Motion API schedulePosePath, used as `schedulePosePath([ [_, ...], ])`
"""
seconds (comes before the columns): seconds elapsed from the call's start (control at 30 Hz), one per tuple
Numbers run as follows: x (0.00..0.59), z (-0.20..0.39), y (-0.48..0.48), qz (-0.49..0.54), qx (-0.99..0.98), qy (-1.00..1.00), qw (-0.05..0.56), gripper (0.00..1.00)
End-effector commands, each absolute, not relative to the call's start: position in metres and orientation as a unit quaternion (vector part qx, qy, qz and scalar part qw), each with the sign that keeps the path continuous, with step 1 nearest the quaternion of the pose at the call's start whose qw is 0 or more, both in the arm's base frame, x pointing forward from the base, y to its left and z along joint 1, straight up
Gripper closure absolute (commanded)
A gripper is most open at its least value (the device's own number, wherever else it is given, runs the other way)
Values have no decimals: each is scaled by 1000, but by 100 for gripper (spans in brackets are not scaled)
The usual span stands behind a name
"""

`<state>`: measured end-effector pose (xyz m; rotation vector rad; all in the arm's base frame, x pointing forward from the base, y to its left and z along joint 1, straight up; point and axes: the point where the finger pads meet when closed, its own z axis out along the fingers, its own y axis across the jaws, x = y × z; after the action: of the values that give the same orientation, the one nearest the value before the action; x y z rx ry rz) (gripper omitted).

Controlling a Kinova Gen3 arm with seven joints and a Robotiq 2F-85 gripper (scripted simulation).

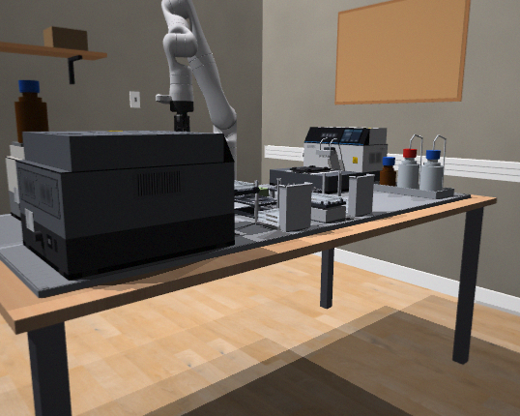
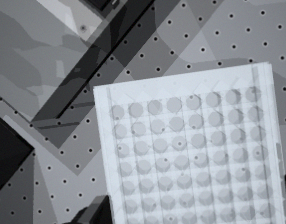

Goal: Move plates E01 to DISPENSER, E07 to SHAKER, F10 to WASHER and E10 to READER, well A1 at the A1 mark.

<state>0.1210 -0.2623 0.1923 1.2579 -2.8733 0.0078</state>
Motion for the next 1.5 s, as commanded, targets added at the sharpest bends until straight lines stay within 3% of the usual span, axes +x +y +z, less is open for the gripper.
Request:
schedulePosePath([
  [0.0,111,193,-267,4,418,-908,2,6],
  [1.07,25,193,-302,3,521,-854,2,6],
  [1.47,19,193,-335,3,569,-822,2,6],
])
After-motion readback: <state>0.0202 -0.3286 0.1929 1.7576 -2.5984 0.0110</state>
